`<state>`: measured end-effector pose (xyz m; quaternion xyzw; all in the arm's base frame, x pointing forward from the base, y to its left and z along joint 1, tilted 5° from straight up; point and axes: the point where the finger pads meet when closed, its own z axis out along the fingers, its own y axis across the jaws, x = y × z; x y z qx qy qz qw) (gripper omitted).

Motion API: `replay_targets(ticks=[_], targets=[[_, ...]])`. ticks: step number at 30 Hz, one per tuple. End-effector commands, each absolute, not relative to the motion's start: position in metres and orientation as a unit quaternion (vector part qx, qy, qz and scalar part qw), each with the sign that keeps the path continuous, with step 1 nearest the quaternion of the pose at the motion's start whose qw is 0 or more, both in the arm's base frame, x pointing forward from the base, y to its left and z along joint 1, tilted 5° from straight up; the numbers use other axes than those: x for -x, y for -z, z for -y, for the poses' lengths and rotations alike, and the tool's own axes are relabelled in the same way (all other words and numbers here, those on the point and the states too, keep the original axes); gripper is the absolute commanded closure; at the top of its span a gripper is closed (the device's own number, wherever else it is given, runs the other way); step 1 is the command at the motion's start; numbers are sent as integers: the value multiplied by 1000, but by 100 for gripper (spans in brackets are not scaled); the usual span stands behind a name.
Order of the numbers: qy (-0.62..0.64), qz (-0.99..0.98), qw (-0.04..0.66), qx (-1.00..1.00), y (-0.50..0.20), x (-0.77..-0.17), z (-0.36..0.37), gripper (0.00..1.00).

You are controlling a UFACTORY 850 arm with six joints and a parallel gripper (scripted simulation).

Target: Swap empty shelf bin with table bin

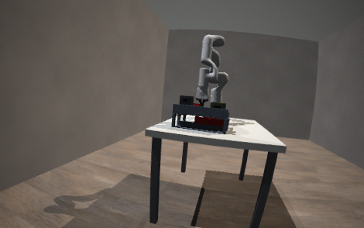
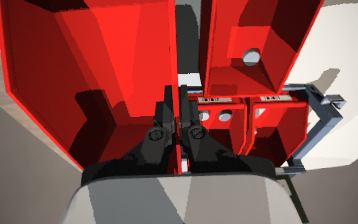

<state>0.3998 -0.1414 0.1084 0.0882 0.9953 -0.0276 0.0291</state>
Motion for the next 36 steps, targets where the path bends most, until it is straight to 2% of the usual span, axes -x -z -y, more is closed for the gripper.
replay_targets(ticks=[1,18,26,36], targets=[[27,-995,30,-88,-109,-400,142,100],[27,-995,30,-88,-108,-402,125,100],[27,-995,30,-88,-106,-404,95,100],[27,-995,30,-88,-101,-409,19,100]])
